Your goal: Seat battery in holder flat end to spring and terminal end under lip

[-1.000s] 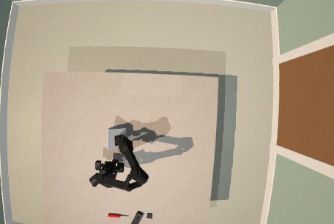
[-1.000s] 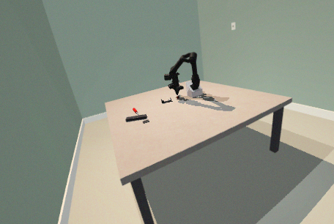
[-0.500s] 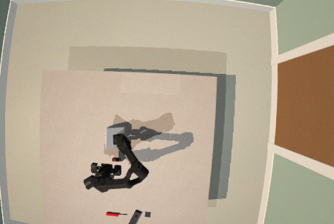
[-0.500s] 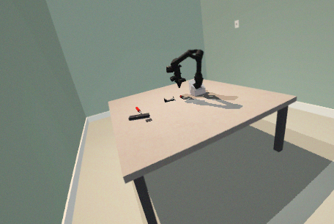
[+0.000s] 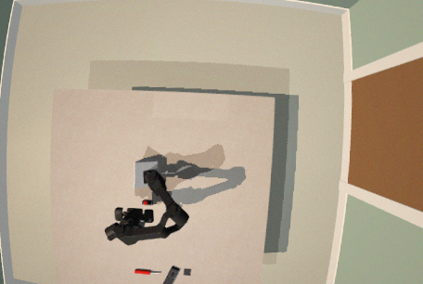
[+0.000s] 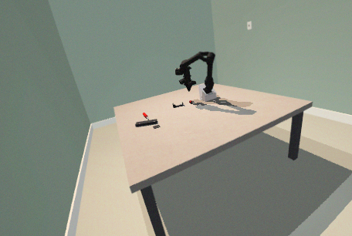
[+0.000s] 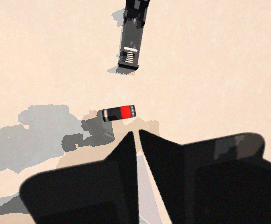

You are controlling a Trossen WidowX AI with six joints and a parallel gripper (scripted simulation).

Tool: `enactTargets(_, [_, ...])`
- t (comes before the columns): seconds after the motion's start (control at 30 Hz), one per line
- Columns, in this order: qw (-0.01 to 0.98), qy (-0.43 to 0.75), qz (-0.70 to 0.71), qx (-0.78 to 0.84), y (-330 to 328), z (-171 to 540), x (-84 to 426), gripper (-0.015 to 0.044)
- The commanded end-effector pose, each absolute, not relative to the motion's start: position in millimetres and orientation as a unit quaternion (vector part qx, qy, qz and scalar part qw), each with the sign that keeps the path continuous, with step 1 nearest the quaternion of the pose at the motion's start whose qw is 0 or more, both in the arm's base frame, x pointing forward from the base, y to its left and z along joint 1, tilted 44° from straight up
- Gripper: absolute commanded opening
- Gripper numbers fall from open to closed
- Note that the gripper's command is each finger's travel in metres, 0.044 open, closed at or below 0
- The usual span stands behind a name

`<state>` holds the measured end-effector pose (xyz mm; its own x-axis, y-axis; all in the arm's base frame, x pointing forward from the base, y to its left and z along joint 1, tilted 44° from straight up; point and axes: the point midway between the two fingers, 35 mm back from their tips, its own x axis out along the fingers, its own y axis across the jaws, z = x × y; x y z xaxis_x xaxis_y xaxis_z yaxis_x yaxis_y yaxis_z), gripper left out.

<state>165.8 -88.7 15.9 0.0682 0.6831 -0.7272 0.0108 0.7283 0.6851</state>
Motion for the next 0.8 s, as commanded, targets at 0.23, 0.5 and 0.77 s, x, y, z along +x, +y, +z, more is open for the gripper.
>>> enactTargets(0.23, [0.726,0.445,0.519,-0.079,-52,-5,170,0.0246])
enactTargets(0.5, [0.671,0.274,0.627,-0.285,-30,-16,168,0.0246])
enactTargets(0.77, [0.671,0.274,0.627,-0.285,-30,-16,168,0.0246])
